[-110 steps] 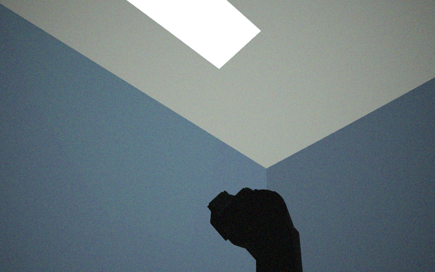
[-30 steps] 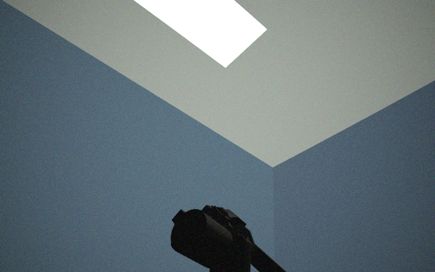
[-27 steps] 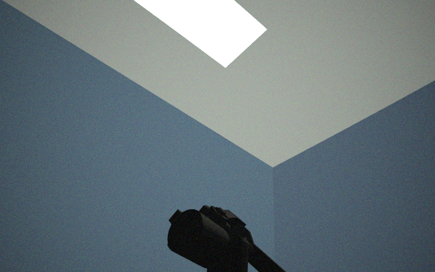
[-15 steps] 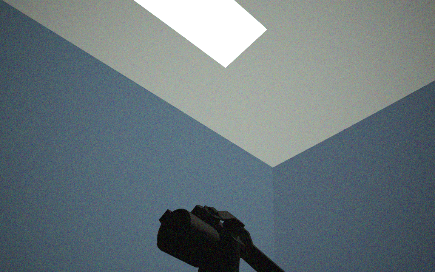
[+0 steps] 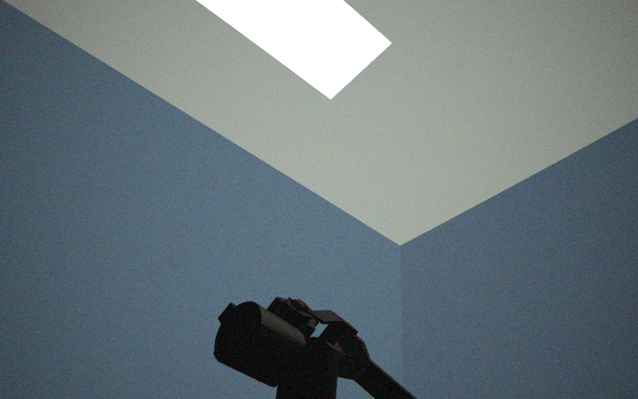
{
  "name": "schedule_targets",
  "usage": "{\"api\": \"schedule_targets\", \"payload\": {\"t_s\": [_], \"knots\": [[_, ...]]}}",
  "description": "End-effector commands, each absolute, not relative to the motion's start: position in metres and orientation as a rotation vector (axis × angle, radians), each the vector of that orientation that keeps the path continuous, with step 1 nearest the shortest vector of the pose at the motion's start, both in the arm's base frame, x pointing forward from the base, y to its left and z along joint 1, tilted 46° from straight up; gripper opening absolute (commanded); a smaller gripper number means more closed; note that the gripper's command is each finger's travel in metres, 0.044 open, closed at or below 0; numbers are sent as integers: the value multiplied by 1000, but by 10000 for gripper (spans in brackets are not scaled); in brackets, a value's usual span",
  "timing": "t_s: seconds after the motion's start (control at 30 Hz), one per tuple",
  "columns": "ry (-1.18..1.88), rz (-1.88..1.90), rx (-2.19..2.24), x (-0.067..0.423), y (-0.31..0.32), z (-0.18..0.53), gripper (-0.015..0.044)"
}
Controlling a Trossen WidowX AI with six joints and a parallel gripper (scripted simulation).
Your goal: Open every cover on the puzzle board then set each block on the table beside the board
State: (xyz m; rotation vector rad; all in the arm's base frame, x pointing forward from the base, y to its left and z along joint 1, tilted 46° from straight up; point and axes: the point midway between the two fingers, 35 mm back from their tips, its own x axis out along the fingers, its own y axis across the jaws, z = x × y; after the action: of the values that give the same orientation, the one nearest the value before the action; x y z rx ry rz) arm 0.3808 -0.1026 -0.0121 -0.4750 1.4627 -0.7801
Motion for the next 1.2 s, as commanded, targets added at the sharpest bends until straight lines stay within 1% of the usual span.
{"api": "schedule_targets", "payload": {"t_s": [0.0, 1.07, 1.17], "knots": [[1458, -780, -476, 383, -98, -7, 0], [1458, -779, -475, 387, -69, 22, 0], [1448, -801, -456, 379, -73, 21, 0]]}}
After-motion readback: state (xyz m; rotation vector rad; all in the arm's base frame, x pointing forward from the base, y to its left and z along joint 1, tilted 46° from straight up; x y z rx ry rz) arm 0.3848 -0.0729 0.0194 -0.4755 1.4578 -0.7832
